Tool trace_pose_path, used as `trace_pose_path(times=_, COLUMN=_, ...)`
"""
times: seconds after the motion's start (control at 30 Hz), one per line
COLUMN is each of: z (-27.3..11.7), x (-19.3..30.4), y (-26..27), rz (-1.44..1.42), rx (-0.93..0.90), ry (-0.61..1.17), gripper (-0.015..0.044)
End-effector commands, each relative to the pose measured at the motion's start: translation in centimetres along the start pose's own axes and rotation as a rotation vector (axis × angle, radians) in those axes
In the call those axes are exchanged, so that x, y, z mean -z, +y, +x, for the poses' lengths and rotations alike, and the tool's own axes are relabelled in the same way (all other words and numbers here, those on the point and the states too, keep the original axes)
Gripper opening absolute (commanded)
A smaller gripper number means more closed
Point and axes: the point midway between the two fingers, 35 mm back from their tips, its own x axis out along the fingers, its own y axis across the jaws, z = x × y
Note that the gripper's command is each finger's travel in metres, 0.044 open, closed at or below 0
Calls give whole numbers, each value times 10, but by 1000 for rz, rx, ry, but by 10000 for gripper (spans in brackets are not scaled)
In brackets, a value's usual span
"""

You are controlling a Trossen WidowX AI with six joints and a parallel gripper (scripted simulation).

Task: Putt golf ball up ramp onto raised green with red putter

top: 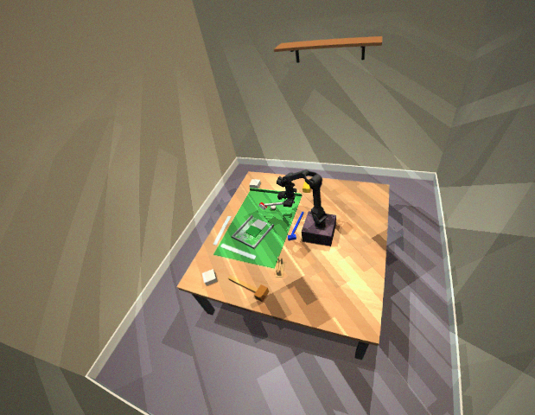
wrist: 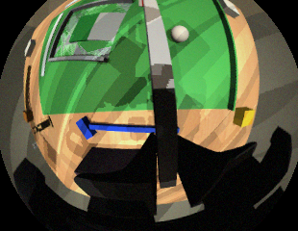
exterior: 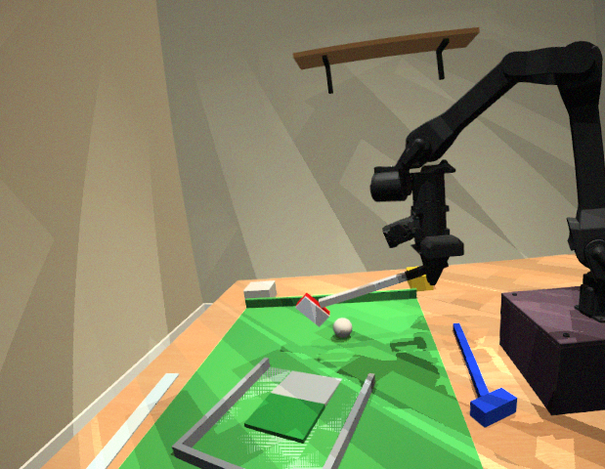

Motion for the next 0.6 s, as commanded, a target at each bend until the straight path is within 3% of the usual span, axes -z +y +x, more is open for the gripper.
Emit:
trace_pose_path(times=0.0, z=-5, x=9, y=-18, rz=99, rx=17, ry=-1, gripper=0)
trace_pose_path(times=0.3, z=-11, x=40, y=-52, rz=323, rx=41, ry=23, gripper=0)
trace_pose_path(times=0.57, z=-2, x=42, y=-55, rz=339, rx=43, ry=25, gripper=0)
